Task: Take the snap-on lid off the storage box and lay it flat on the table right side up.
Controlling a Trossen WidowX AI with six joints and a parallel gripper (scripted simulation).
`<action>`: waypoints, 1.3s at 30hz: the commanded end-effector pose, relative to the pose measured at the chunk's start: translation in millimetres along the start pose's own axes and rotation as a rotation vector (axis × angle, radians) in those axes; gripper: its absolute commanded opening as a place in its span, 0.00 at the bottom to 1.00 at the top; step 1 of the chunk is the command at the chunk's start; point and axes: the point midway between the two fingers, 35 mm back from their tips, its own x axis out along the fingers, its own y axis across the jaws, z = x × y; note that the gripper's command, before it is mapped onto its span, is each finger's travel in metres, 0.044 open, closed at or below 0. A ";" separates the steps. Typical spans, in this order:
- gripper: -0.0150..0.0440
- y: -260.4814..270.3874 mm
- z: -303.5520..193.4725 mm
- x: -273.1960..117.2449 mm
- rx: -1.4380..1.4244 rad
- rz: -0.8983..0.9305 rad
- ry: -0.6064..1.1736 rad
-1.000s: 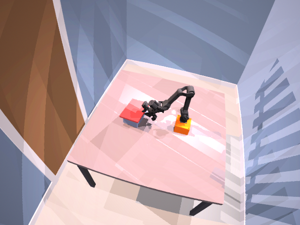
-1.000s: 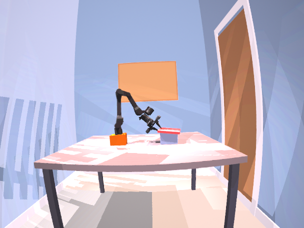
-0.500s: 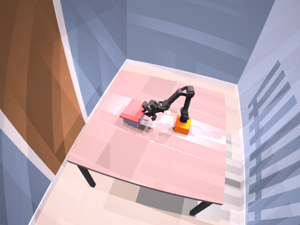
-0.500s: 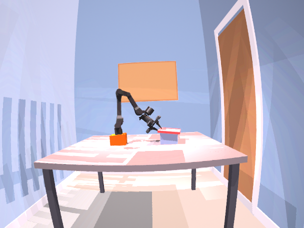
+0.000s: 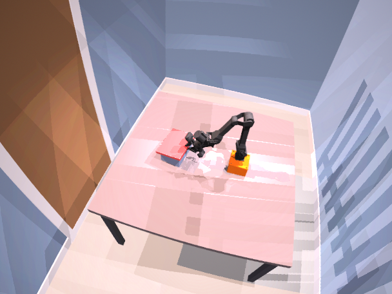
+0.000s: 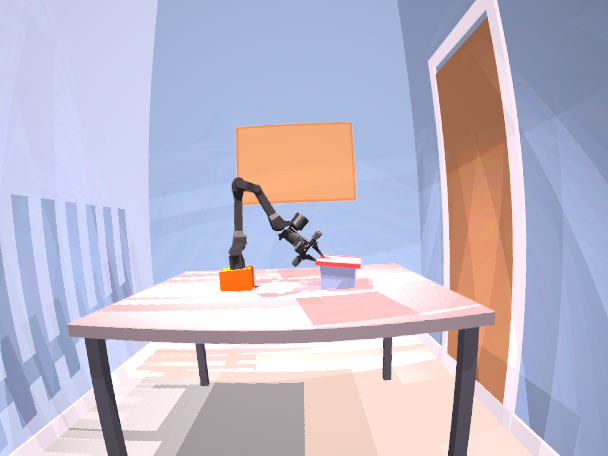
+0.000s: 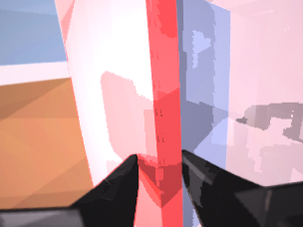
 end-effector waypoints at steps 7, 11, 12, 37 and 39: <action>0.25 -0.1 0.3 1.8 -0.003 -0.003 0.001; 0.25 0.1 0.3 2.0 -0.003 -0.003 0.001; 0.25 0.1 0.3 2.0 -0.003 -0.003 0.001; 0.25 11.1 0.0 -6.0 -0.006 0.002 0.002; 0.25 13.4 0.0 -7.4 -0.006 0.002 0.002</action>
